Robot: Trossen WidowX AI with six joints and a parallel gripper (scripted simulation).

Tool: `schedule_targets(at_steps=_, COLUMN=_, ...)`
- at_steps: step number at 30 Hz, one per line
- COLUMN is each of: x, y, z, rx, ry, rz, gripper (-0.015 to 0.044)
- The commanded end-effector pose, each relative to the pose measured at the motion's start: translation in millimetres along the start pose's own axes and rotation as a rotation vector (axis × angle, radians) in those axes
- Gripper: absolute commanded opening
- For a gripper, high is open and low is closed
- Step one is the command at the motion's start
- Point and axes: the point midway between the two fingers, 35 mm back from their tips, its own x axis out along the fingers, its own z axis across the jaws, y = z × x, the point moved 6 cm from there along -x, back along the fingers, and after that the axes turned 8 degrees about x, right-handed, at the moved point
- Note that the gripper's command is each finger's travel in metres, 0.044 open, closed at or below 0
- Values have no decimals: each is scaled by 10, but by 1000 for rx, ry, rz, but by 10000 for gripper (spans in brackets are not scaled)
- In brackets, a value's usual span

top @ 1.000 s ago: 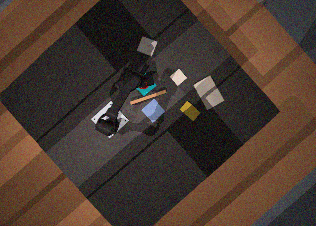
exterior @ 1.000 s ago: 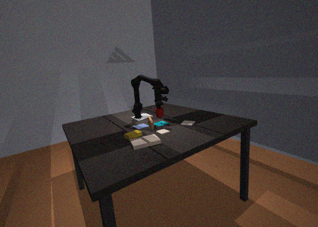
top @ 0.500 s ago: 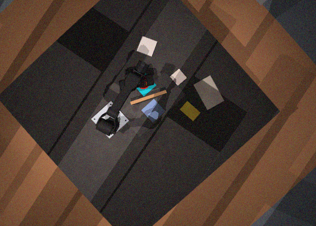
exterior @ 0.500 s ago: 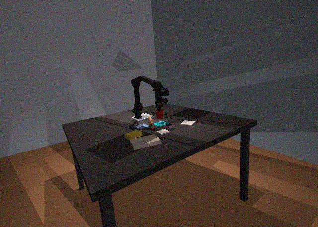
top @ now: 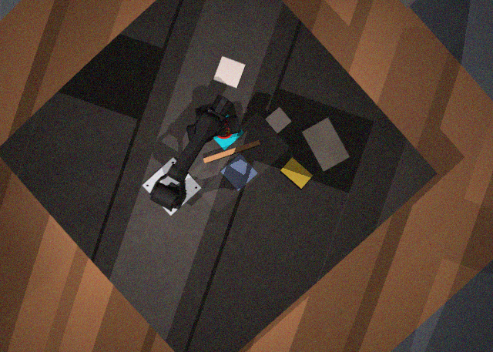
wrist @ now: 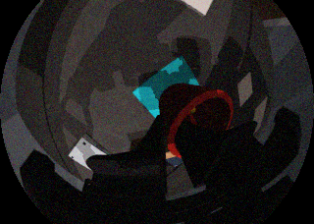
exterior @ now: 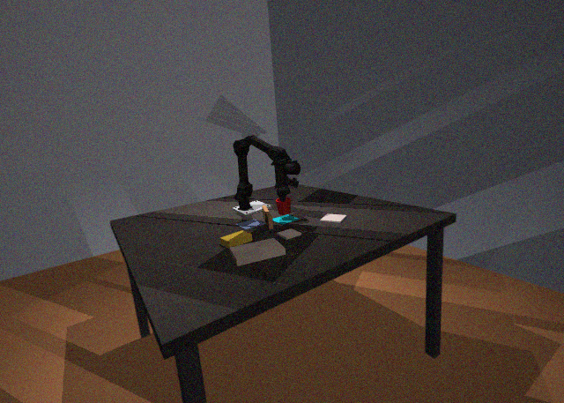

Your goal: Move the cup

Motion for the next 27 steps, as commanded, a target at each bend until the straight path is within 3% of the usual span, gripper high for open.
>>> schedule_targets(at_steps=1, x=59, y=7, z=2, rx=-1, ry=1, rz=5, gripper=0)
schedule_targets(at_steps=27, x=244, y=5, z=11, rx=3, ry=-1, rz=1, gripper=0)
